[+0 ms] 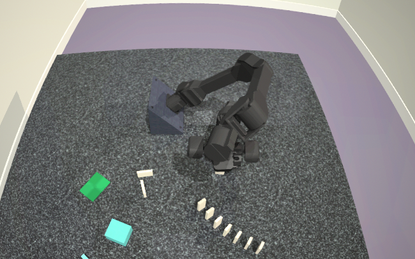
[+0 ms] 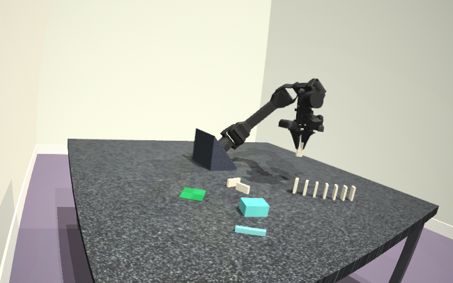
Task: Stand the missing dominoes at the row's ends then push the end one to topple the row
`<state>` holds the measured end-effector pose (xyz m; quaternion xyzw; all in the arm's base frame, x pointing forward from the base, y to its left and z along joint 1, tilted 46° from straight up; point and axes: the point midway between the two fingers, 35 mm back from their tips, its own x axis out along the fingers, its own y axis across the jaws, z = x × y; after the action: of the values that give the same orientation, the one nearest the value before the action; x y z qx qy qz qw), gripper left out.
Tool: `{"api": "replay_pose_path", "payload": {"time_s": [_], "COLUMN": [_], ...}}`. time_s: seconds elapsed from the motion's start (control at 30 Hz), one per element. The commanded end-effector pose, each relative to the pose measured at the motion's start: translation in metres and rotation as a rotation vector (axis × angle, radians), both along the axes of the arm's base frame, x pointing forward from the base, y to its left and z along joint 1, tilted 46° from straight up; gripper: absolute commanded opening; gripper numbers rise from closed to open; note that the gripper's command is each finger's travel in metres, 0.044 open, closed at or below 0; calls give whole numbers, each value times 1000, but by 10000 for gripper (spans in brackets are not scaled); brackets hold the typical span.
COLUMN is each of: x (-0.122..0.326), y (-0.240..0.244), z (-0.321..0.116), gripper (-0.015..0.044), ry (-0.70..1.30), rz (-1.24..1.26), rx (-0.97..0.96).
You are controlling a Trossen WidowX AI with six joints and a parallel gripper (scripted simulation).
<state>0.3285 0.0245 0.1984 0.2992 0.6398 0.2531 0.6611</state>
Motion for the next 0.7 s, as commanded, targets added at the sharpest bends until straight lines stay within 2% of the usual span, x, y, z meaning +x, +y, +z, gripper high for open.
{"api": "replay_pose_path", "payload": {"time_s": [0.0,0.1,0.67], "x": [33,36,37], "y": [-43,-48,-46], "z": [-45,-52,-54], "gripper": [107,107,107], "ry": [-431,-497,-498], "rz": [440,508,510], "rx": [-26,-26,-26]}}
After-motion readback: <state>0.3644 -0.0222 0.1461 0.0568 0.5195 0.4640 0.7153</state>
